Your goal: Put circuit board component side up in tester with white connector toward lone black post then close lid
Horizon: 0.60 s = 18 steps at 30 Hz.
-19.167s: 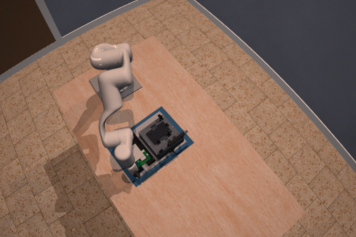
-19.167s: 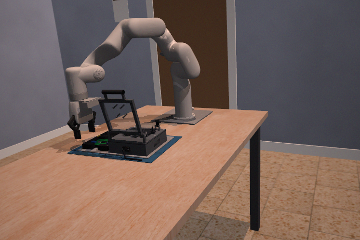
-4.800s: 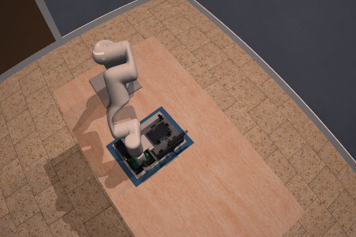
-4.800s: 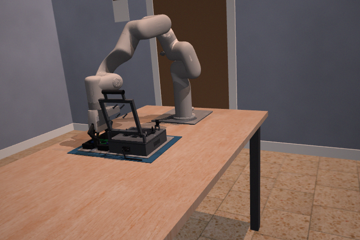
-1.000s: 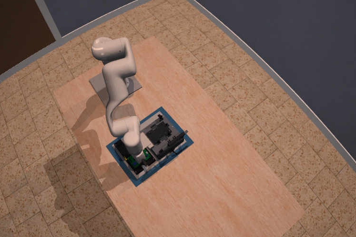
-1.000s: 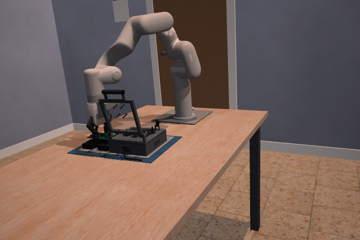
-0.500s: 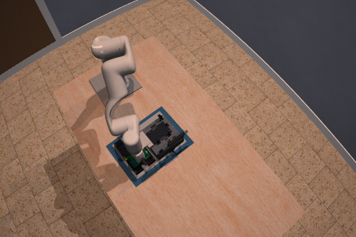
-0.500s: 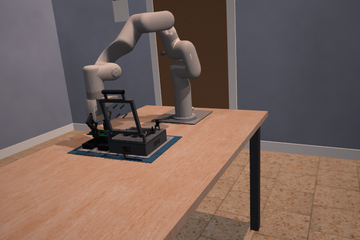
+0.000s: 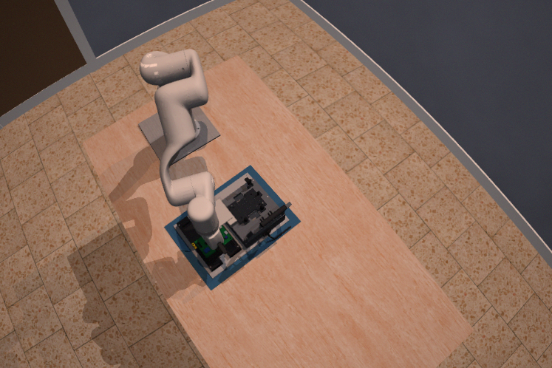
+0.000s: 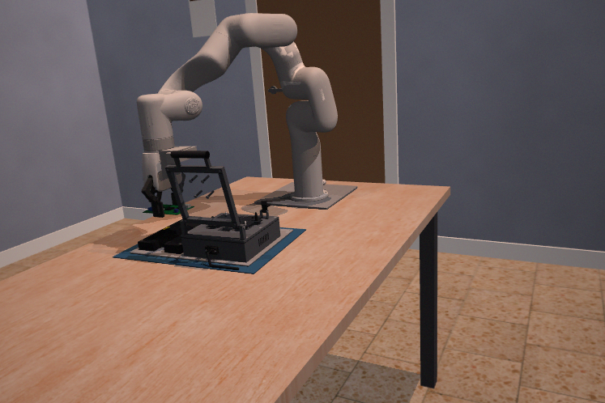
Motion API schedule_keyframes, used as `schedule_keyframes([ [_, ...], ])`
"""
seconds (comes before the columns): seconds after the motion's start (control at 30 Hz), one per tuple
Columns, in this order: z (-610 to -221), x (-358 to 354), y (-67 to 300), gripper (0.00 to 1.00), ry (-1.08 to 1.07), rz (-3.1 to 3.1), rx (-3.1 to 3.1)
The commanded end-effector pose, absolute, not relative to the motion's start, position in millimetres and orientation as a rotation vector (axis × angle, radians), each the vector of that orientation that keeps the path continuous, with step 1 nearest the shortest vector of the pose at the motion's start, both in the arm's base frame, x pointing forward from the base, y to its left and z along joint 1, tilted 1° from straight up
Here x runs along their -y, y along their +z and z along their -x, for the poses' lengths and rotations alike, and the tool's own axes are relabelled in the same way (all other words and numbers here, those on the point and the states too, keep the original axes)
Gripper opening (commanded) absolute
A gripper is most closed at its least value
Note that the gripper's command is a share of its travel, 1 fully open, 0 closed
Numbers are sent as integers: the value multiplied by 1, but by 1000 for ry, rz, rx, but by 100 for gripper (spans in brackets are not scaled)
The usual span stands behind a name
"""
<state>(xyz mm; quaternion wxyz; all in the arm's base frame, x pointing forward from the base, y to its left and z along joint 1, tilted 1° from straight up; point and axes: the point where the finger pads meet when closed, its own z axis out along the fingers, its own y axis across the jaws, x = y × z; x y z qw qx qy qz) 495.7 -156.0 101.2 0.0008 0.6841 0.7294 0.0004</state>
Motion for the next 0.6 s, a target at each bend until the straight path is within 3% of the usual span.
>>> schedule_keyframes([
  [0.0, -497, 156, 109, 79, 3, -2146, -2288],
  [0.57, -496, 156, 121, 79, 3, -2146, -2288],
])
